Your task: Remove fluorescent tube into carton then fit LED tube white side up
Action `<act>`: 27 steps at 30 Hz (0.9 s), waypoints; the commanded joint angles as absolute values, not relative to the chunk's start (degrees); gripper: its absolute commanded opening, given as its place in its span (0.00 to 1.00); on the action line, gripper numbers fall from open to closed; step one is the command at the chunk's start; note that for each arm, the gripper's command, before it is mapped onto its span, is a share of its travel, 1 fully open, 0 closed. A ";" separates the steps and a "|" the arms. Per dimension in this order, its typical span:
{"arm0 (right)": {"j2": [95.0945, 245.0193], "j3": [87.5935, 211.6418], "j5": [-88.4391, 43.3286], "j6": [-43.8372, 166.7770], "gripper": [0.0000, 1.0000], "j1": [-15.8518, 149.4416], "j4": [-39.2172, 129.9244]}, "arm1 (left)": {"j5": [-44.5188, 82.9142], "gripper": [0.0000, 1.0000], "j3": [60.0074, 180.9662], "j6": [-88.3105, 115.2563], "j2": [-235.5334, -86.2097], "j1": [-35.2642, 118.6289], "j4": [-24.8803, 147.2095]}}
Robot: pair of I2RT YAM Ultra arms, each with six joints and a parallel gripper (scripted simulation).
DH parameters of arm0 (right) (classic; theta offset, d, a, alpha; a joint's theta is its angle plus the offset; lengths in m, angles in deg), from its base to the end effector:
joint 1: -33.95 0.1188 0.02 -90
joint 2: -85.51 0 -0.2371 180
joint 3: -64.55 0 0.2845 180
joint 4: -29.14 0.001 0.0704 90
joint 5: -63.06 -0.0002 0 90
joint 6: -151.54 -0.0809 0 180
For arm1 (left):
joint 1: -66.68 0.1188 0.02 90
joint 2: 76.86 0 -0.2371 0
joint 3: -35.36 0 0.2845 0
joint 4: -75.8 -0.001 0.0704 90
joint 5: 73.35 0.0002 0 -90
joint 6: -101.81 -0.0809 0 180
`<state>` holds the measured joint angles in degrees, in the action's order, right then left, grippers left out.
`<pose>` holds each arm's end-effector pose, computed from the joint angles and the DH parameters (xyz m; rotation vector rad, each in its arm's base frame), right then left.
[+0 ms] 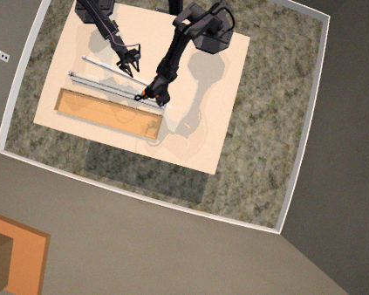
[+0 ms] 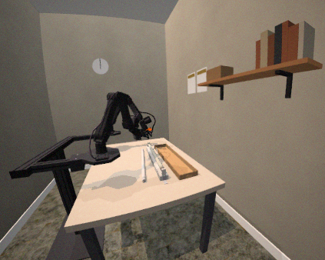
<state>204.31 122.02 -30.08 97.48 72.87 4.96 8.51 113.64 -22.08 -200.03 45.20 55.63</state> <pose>0.3064 0.2430 -0.0145 -1.3241 1.7797 -0.0321 0.3903 -0.1402 -0.0201 1.2226 2.4221 0.2567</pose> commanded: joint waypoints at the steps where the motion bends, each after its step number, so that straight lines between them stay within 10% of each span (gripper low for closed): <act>1: 204.65 124.17 -31.79 105.76 0.49 68.99 12.59 | 3.24 0.49 112.65 -26.85 -201.78 41.71 60.94; 27: 204.08 128.08 -36.40 131.72 0.49 45.97 38.95 | -12.35 0.49 109.27 -41.71 -211.50 23.33 78.33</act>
